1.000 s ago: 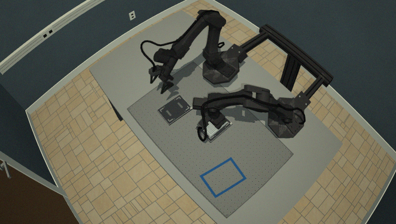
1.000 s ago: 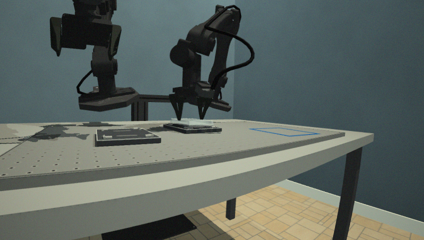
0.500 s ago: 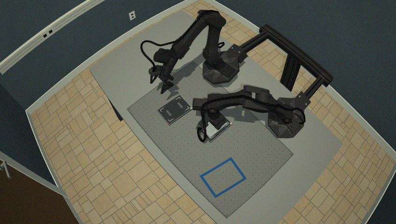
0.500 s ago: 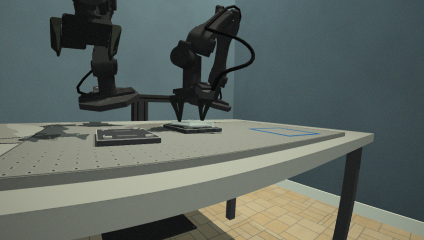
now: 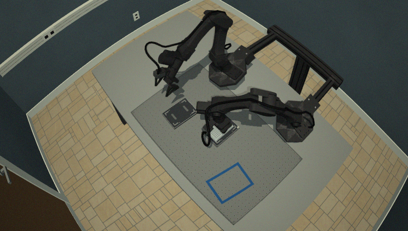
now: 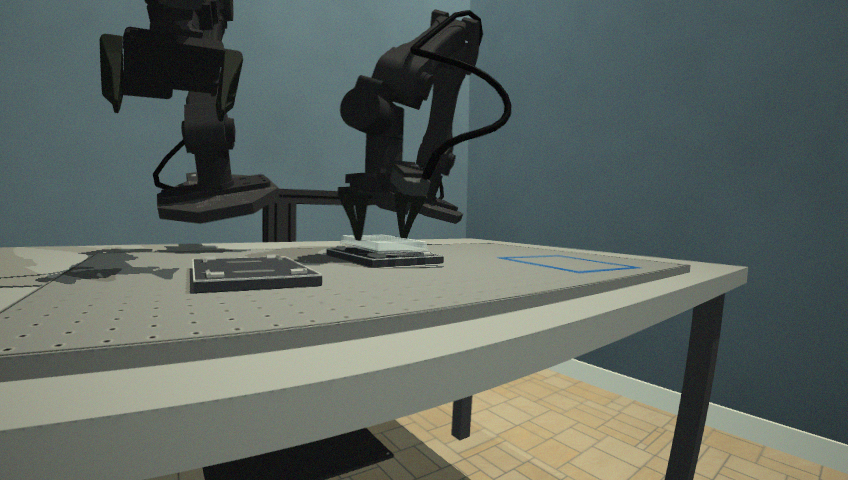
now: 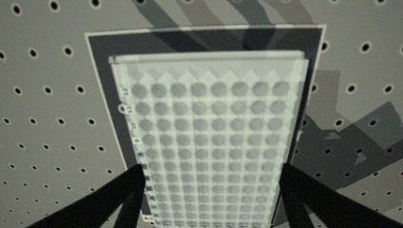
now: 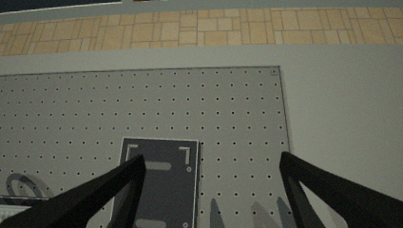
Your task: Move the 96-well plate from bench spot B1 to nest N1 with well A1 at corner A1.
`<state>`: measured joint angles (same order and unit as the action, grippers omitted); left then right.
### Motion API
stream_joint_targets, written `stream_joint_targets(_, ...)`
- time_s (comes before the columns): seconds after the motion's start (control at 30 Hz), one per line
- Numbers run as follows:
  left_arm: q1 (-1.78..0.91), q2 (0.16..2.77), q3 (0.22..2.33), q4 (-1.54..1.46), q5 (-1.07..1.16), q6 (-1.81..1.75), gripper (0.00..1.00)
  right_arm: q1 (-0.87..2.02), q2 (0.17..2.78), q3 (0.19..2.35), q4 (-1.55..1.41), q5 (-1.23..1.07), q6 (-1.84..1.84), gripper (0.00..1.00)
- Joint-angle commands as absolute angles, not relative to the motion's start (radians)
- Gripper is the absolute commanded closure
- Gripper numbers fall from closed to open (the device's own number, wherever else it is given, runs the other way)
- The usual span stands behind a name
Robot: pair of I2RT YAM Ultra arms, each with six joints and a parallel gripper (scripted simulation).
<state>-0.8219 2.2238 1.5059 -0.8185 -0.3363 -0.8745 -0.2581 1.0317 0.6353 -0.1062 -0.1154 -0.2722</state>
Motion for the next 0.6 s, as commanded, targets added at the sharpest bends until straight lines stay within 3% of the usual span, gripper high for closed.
stream_joint_targets(0.0,-0.823,2.238,1.53,-0.843,-0.332,-0.883,0.24,-0.262,1.014,0.657,-0.111,-0.12,-0.275,0.0)
stream_joint_targets(0.57,-0.847,2.195,1.449,-0.793,-0.356,-0.897,0.24,-0.262,1.014,0.657,-0.111,-0.12,-0.275,0.0)
